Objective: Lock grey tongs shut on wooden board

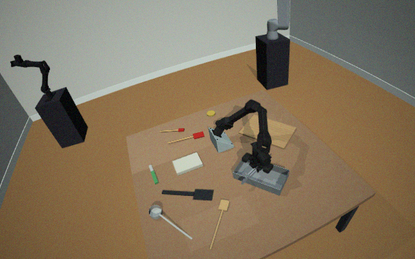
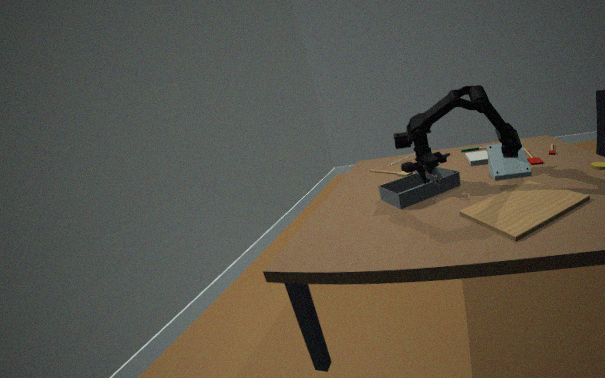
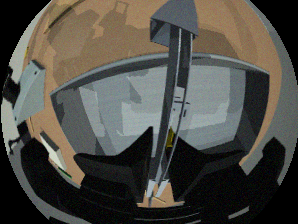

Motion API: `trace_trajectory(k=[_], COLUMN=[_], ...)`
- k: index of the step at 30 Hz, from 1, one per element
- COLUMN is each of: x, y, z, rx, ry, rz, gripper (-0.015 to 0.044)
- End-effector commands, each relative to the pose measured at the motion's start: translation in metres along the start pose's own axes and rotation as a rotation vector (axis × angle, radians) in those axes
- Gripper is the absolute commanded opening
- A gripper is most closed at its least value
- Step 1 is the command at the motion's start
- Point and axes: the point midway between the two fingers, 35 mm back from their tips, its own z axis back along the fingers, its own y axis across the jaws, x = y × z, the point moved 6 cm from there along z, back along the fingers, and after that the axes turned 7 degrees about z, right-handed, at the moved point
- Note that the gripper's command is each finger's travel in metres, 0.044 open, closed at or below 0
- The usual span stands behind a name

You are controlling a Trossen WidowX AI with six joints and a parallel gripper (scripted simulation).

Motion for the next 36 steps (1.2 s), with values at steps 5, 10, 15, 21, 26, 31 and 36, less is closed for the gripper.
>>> trace_trajectory(k=[5, 10, 15, 21, 26, 31, 36], x=[-0.003, -0.005, -0.001, -0.001, -0.001, 0.011, 0.044], y=[-0.003, -0.003, 0.001, 0.001, 0.001, -0.004, -0.013], z=[0.023, 0.089, 0.126, 0.126, 0.126, 0.123, 0.123], rx=[0.000, 0.003, 0.001, 0.001, 0.001, 0.004, 0.009], ry=[0.004, 0.006, 0.003, 0.003, 0.003, 0.000, 0.005], rz=[0.002, -0.002, -0.004, -0.004, -0.004, 0.028, 0.132], gripper=[-0.0150, -0.0150, -0.0150, -0.0150, -0.0150, -0.0150, -0.0150])
